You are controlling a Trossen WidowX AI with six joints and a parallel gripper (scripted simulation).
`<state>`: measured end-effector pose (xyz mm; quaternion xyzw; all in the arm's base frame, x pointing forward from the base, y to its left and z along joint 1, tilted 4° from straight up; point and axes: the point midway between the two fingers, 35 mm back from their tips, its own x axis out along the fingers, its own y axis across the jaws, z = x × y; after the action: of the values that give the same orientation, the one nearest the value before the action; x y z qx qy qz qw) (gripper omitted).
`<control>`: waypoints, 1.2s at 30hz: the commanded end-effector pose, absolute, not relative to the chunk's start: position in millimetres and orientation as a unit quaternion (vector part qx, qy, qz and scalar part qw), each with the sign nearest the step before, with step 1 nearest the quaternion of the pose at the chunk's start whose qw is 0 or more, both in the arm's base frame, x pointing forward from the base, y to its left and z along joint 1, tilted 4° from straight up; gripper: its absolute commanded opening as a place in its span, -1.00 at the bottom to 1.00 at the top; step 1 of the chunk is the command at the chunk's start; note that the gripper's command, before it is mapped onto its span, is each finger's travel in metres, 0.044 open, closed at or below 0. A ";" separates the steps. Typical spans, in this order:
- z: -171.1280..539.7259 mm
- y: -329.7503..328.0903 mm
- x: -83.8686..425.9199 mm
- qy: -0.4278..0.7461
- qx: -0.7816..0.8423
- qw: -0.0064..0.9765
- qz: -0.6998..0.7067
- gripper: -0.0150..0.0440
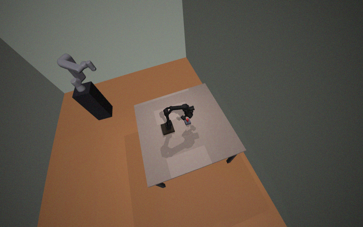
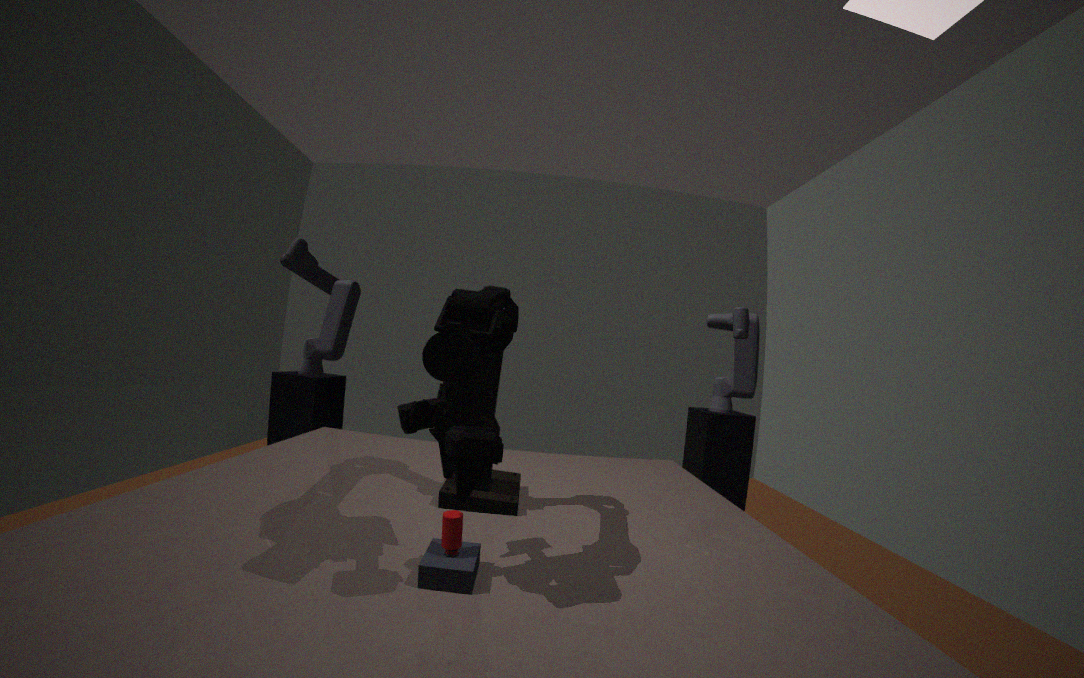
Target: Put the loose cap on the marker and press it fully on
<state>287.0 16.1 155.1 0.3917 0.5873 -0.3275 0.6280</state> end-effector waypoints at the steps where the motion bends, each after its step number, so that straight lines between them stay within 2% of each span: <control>1: 154.8 15.8 284.1 0.605 0.368 0.633 -0.313 0.82; 7: 150.0 15.7 282.9 0.668 0.181 0.709 -0.135 0.29; 12: 145.9 15.6 281.8 0.681 0.016 0.732 0.021 -0.16; 16: 145.4 15.6 281.7 0.680 -0.007 0.732 0.042 -0.49; 36: 133.5 16.3 282.6 0.680 -0.007 0.732 0.042 -0.49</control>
<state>283.4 15.3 139.1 -0.0067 0.6781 0.0389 0.7339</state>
